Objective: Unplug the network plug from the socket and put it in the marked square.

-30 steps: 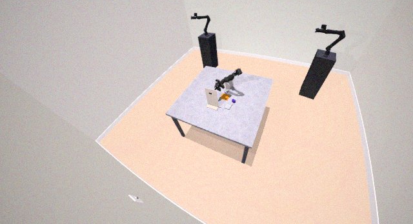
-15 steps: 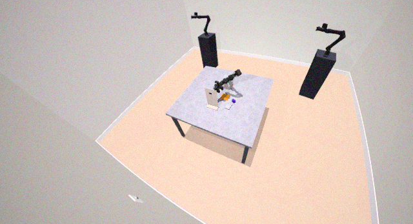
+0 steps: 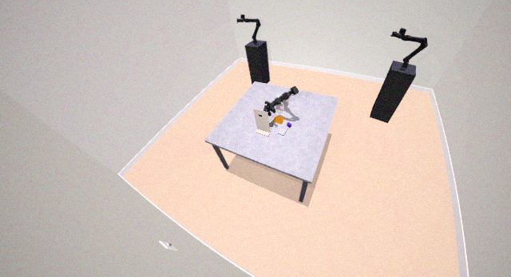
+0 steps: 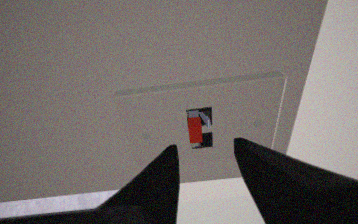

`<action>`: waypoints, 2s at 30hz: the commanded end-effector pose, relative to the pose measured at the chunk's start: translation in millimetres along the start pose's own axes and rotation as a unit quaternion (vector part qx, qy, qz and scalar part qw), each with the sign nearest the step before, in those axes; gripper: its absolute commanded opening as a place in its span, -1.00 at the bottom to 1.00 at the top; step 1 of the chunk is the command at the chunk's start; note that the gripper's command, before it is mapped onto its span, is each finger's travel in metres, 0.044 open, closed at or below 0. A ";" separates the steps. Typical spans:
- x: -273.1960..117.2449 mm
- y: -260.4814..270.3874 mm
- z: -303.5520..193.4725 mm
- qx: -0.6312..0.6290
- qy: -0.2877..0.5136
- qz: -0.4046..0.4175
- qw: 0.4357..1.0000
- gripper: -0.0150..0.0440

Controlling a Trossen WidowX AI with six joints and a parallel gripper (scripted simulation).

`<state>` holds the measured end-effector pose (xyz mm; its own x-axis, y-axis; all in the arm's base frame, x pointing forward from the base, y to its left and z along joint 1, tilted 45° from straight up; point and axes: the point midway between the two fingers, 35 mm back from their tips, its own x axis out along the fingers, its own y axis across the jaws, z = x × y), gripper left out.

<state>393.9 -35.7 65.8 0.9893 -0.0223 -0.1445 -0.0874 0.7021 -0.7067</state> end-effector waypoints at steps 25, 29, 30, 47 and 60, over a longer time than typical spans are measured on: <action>27.0 1.9 6.4 0.000 0.004 0.001 1.000 -0.37; 27.0 1.9 6.4 0.000 0.004 0.001 1.000 -0.46; 27.0 1.9 6.4 0.000 0.004 0.001 1.000 -0.48; 19.8 2.0 5.5 0.000 0.004 0.001 1.000 -0.49; 12.2 2.1 3.7 0.000 0.004 0.002 1.000 -0.49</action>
<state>409.7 -31.6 65.6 0.9883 -0.0276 -0.1500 -0.0881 0.6997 -0.7090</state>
